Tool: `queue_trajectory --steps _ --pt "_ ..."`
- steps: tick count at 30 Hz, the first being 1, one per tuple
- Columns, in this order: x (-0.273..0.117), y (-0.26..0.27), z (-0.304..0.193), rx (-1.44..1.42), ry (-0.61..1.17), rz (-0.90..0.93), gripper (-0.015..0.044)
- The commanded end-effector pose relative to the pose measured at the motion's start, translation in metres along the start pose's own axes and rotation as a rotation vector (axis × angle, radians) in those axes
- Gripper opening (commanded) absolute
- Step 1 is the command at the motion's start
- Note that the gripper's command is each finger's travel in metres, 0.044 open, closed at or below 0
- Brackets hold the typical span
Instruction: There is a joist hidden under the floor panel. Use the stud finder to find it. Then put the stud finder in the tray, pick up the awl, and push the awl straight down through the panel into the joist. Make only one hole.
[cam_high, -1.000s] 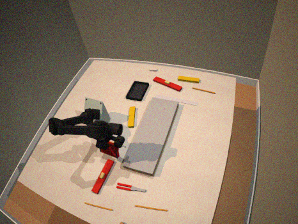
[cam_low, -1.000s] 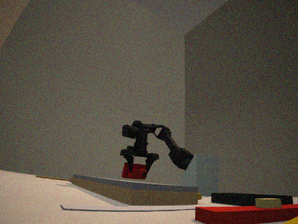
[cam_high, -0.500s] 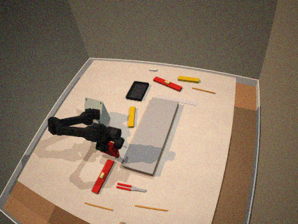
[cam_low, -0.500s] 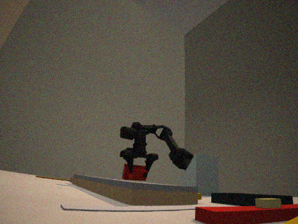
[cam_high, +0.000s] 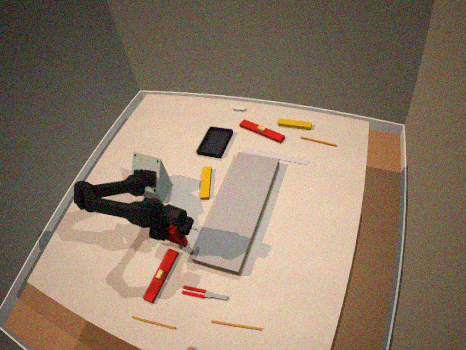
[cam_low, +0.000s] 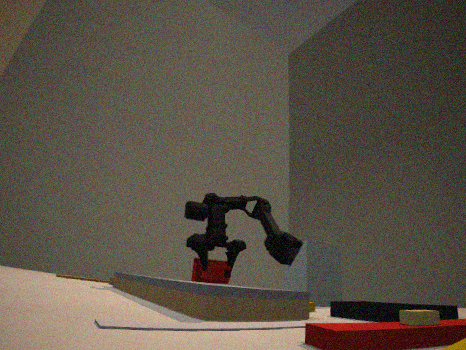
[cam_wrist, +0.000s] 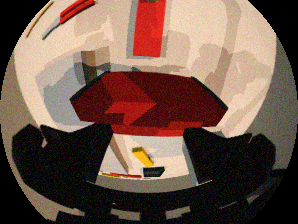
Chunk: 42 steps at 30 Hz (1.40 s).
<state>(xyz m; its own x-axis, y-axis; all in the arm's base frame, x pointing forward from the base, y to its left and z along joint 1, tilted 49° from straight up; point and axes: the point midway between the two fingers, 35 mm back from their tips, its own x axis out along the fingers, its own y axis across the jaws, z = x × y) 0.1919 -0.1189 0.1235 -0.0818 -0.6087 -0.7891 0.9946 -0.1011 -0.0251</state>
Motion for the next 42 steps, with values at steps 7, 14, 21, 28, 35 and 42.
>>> queue_trajectory --steps 7,14,21,28,35,42 --pt "-0.0031 0.0032 0.0026 0.002 0.052 0.017 0.0000" --pt "-0.0028 0.0030 0.0038 0.001 0.100 0.014 0.0000" --pt "-0.0027 0.0030 0.0052 0.000 0.148 0.015 0.0000" --pt "-0.0029 0.0032 0.0066 -0.001 0.190 0.019 0.0000" --pt "-0.0024 0.0030 0.0074 -0.003 0.225 0.016 0.0000" --pt "-0.0020 0.0029 0.0085 -0.005 0.272 0.014 0.0000"
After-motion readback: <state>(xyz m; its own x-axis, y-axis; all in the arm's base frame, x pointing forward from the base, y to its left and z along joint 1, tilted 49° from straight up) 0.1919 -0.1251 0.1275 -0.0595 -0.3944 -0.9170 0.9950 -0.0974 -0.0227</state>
